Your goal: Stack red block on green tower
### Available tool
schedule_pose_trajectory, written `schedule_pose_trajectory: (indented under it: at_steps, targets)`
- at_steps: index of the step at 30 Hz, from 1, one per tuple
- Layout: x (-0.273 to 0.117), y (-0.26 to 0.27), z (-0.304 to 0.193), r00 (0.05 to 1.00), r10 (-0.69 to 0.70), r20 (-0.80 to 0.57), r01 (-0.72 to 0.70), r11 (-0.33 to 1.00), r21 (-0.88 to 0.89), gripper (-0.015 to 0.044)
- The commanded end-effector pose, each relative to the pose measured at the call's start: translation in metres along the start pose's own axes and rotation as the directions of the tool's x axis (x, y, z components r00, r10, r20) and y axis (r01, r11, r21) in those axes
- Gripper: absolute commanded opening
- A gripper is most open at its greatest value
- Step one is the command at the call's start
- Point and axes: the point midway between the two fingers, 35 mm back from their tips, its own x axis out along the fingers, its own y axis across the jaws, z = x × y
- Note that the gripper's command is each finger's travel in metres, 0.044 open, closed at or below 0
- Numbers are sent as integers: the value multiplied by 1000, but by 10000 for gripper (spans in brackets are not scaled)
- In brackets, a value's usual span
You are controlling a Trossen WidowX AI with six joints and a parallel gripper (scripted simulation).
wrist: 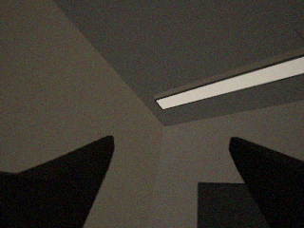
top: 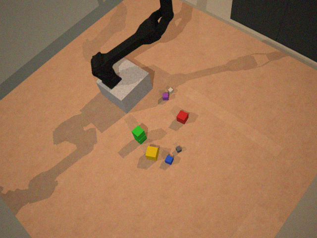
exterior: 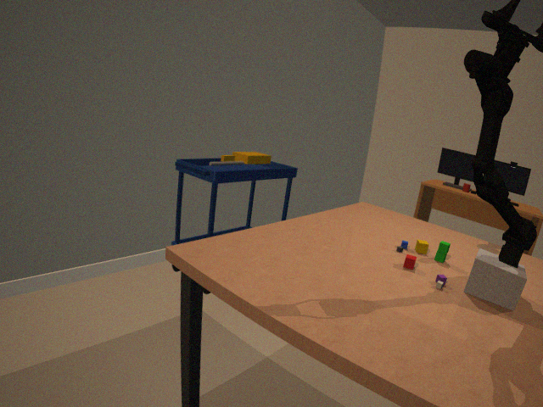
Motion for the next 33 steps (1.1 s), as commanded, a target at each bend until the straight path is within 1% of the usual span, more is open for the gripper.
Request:
schedule_pose_trajectory:
  at_steps: [1,2,6,9,14,17,20,23,29,33]
  targets:
    - [1,3,1,1000,5,6,-5,1000,0,426]
    - [5,11,5,1000,20,24,-20,1000,-1,440]
    - [24,75,33,980,143,140,-150,988,42,440]
    - [30,107,46,960,207,188,-226,971,85,440]
    - [33,169,82,902,316,295,-381,903,199,440]
    - [28,210,108,845,386,371,-490,836,247,440]
    - [17,248,136,771,448,452,-599,752,275,440]
    - [4,267,151,711,474,520,-678,660,325,440]
    - [-42,321,214,513,534,672,-849,431,306,440]
    - [-80,342,252,374,530,761,-925,270,267,440]
